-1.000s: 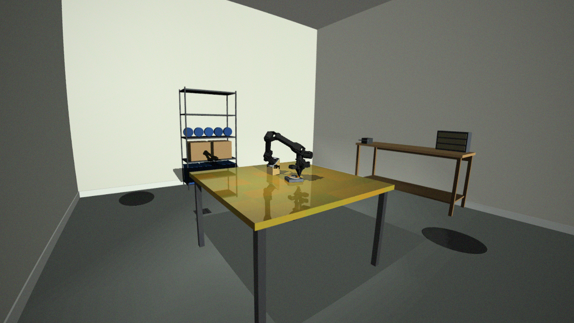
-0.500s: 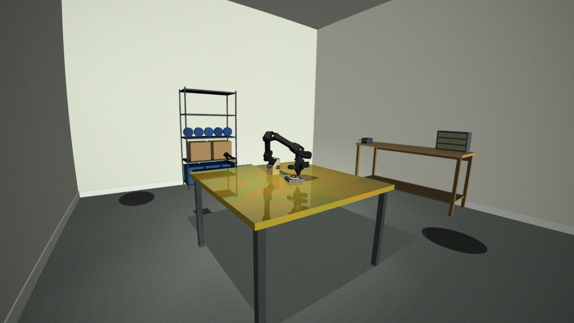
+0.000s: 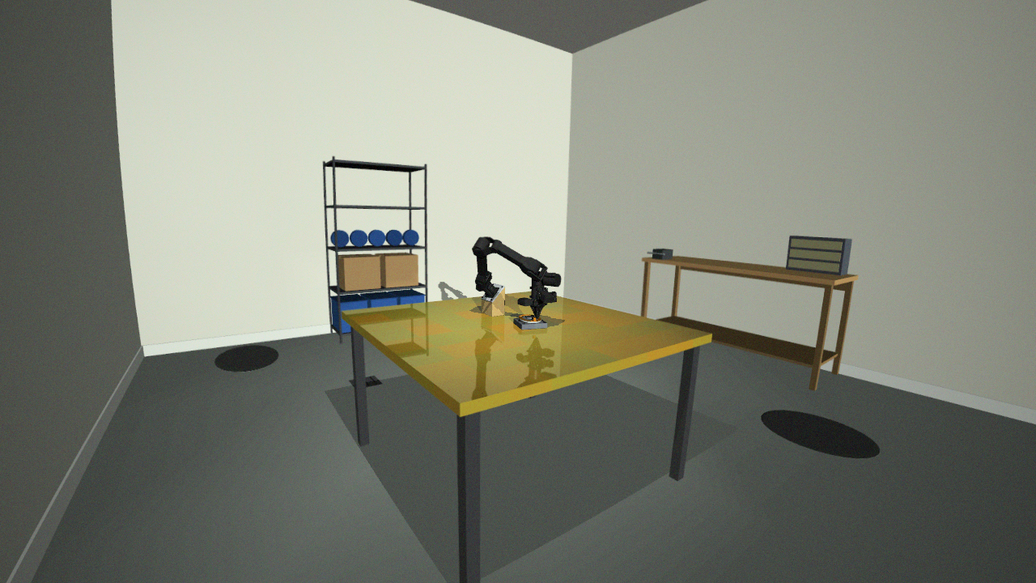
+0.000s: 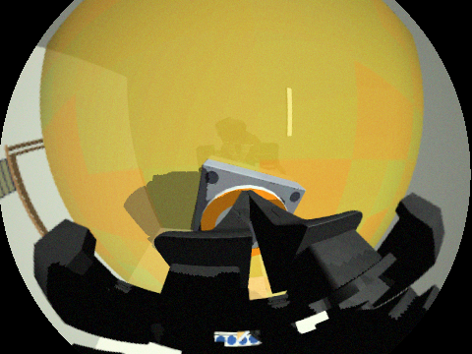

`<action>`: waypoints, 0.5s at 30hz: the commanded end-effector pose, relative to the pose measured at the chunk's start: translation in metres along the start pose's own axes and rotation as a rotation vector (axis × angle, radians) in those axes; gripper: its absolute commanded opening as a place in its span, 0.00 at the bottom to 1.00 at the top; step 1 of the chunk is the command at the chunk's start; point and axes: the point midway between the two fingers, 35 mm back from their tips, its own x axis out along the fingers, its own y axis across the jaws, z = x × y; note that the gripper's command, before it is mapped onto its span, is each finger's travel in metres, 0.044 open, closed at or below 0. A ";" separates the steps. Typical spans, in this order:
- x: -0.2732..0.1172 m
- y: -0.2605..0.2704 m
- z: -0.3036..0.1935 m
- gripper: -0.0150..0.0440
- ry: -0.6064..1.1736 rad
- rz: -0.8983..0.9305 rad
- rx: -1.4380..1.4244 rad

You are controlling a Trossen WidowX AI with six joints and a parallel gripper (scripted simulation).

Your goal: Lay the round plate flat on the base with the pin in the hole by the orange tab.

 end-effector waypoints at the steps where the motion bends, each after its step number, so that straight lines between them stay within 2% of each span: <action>1: 0.004 -0.007 -0.002 0.25 0.009 -0.011 -0.002; 15: 0.003 -0.017 -0.005 0.25 0.009 -0.012 -0.002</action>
